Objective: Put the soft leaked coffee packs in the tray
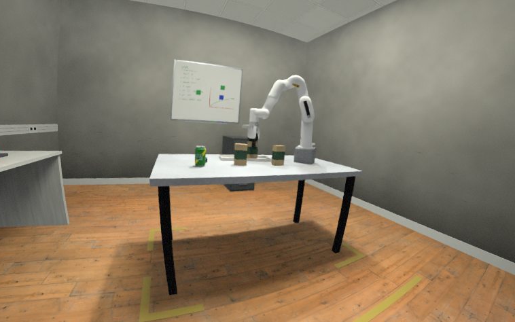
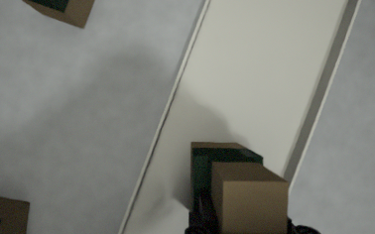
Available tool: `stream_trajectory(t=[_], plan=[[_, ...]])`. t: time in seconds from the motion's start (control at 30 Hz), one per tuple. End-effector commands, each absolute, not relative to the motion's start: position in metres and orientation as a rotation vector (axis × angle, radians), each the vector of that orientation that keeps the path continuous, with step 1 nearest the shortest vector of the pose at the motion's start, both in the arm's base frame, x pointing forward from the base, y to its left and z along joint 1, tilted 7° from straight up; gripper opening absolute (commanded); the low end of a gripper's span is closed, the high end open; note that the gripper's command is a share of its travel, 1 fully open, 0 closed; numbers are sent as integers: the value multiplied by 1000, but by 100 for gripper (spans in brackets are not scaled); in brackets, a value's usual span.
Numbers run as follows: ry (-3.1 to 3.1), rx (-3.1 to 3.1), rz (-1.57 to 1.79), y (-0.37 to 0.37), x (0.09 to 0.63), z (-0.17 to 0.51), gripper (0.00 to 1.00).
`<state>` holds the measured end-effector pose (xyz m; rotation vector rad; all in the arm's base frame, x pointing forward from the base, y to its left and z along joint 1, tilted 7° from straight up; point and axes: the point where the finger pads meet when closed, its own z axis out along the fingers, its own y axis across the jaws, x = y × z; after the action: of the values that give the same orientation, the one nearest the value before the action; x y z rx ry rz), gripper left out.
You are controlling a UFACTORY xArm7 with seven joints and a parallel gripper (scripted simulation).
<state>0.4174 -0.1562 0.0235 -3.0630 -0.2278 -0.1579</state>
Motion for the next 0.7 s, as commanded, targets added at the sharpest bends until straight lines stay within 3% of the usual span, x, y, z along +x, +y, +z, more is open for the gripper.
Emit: stream_trajectory(t=[0.0,0.07,0.1,0.67], plan=[[-228,-3065,-163,-157,419,25,26],[-228,-3065,-163,-157,419,25,26],[-228,-3065,-163,-157,419,25,86],[-228,-3065,-163,-157,419,25,86]])
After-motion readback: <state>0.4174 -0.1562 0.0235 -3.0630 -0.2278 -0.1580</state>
